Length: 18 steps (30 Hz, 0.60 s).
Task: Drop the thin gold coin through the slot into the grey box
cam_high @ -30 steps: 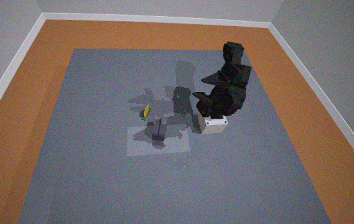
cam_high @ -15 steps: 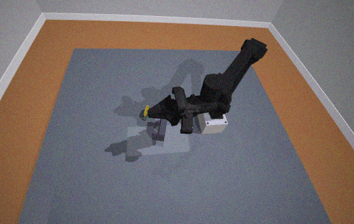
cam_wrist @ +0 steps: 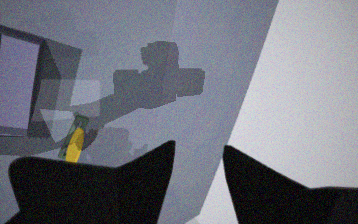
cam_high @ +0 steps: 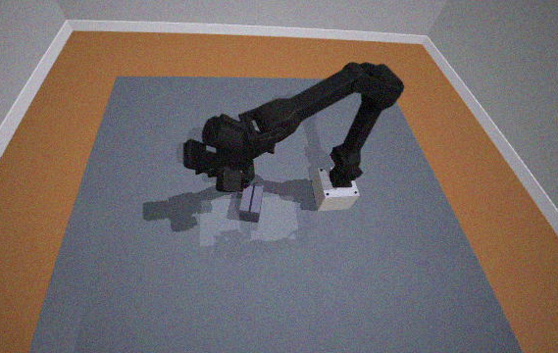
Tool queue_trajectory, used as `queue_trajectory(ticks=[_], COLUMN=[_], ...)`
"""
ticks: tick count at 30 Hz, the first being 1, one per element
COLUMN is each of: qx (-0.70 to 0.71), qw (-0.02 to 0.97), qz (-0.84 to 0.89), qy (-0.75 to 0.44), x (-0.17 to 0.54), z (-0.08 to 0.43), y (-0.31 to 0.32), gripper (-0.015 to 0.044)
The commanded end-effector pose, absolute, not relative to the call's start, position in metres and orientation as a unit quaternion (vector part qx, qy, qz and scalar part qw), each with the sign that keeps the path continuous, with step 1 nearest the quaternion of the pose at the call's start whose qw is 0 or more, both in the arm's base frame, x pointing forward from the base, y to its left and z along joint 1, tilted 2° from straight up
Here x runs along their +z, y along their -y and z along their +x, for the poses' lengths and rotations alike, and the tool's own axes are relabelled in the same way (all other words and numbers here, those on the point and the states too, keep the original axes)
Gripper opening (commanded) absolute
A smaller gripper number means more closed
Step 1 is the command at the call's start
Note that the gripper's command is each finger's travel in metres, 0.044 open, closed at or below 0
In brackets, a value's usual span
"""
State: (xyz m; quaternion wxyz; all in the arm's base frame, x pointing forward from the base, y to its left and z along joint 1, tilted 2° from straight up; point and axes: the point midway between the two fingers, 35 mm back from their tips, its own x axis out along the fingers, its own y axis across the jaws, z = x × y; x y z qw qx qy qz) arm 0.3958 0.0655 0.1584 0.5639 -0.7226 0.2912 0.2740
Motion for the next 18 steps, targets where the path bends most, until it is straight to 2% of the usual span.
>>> queue_trajectory(ticks=[1,7,15,18], qx=[0.332,0.372,0.375,0.375], qw=[0.579,0.590,0.590,0.590], qz=[-0.606,-0.432,-0.415,-0.415], qy=[-0.433,-0.571,-0.582,-0.582], x=[0.118,0.084,0.082,0.058], z=[0.394,0.368,0.361,0.363], y=[-0.004,0.056,0.061,0.062], gripper=[0.0161,0.0161,0.0161,0.0161])
